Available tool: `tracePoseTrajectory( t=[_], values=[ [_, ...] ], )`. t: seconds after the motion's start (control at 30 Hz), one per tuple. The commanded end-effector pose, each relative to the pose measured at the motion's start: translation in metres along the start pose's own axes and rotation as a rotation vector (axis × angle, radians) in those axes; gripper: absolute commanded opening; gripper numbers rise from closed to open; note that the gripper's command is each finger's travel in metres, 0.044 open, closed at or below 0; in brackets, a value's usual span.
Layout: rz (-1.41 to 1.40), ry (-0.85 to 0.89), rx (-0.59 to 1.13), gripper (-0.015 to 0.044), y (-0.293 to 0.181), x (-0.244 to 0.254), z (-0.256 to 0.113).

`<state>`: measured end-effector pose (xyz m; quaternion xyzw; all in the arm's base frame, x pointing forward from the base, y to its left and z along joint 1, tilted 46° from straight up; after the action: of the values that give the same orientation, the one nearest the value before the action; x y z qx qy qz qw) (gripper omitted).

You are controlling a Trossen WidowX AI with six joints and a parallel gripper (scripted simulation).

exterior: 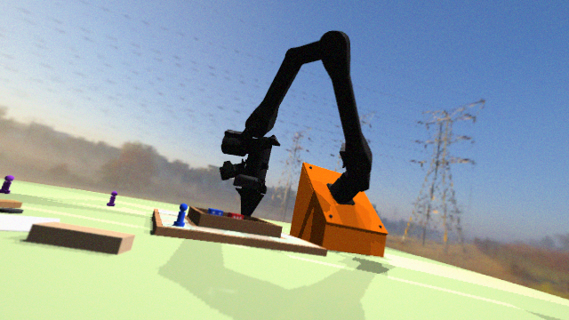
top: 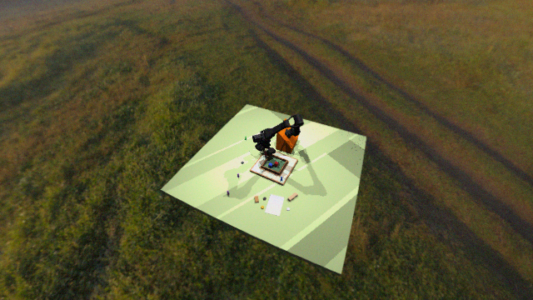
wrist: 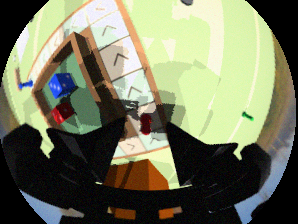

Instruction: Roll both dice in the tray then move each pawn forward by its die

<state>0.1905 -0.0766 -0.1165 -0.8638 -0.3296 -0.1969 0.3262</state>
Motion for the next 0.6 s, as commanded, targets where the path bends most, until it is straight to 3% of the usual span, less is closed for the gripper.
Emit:
tracePoseTrajectory(
  t=[0.0,0.07,0.17,0.3,0.43,0.57],
  values=[
    [-0.001,-0.001,0.0,0.0394,0.0,0.0,0.0],
    [0.002,-0.001,0.001,0.044,0.001,0.0,-0.01],
    [0.009,0.001,0.007,0.044,-0.001,-0.001,-0.045],
    [0.01,0.002,0.007,0.044,-0.001,-0.001,-0.047],
    [-0.046,-0.009,-0.001,0.0335,0.01,0.014,-0.051],
    [-0.204,-0.028,-0.018,0.023,0.035,0.063,-0.058]
  ],
)
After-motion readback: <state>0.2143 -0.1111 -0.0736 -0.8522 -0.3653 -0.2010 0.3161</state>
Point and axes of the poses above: the point midway between the two fingers, 35 mm back from their tips, its own z axis out along the fingers, its own x axis across the jaws, y = z × x, the point moved 2 cm from there along -z, back along the fingers, and after that the axes turned 8 degrees about z, right-handed, at the moved point
